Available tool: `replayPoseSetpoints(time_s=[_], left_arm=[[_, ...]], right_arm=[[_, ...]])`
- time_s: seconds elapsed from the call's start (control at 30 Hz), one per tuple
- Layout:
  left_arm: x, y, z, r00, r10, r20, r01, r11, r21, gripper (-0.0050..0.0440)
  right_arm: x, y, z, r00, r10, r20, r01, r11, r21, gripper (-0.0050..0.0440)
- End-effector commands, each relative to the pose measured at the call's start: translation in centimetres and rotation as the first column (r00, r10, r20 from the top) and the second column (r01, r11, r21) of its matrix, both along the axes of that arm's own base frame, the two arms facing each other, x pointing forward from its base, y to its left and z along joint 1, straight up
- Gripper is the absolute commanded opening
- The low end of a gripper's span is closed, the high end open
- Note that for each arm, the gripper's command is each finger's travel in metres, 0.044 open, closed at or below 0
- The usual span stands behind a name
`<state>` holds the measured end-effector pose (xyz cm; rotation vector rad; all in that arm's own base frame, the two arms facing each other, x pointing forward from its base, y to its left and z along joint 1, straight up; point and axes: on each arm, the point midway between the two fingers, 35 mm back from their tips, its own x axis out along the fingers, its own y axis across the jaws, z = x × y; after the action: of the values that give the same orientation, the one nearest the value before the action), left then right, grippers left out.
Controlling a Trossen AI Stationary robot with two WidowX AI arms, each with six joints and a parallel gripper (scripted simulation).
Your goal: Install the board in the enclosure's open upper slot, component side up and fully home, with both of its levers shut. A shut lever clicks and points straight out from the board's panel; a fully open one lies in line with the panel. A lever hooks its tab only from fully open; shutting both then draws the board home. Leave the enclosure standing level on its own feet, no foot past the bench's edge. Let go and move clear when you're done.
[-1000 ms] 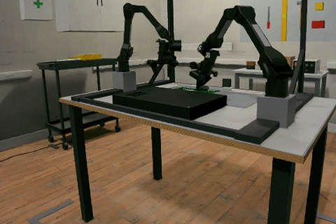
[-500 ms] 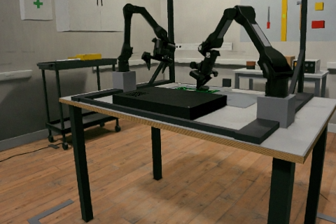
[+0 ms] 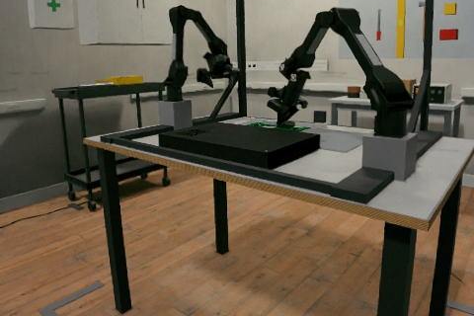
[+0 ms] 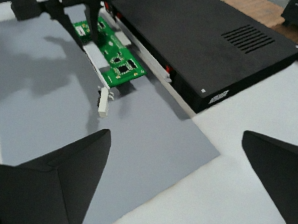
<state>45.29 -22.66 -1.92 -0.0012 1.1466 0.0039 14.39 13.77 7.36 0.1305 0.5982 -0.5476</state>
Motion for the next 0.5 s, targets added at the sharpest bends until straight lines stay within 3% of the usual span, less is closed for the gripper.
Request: replayPoseSetpoints(time_s=[0.0, 0.17, 0.23, 0.47], left_arm=[[0.8, -0.5, 2.6, 0.999, -0.002, 0.054, 0.004, 1.000, -0.027, 0.0081], [0.8, -0.5, 2.6, 0.999, -0.002, 0.054, 0.004, 1.000, -0.027, 0.0081], [1.3, -0.7, 4.3, 0.997, -0.005, 0.078, 0.008, 0.999, -0.038, 0.0081], [0.9, 1.3, 2.8, 0.998, -0.004, 0.060, 0.006, 0.999, -0.031, 0.0081]], right_arm=[[-0.1, 0.6, 1.0, 0.998, 0.014, 0.066, -0.016, 0.999, 0.028, 0.0400], [-0.1, 0.6, 1.0, 0.998, 0.014, 0.067, -0.016, 0.999, 0.028, 0.0400], [0.0, 0.4, 0.9, 0.998, 0.010, 0.065, -0.012, 1.000, 0.025, 0.0400], [0.4, 0.0, 0.6, 0.998, 0.013, 0.062, -0.014, 1.000, 0.017, 0.0400]])
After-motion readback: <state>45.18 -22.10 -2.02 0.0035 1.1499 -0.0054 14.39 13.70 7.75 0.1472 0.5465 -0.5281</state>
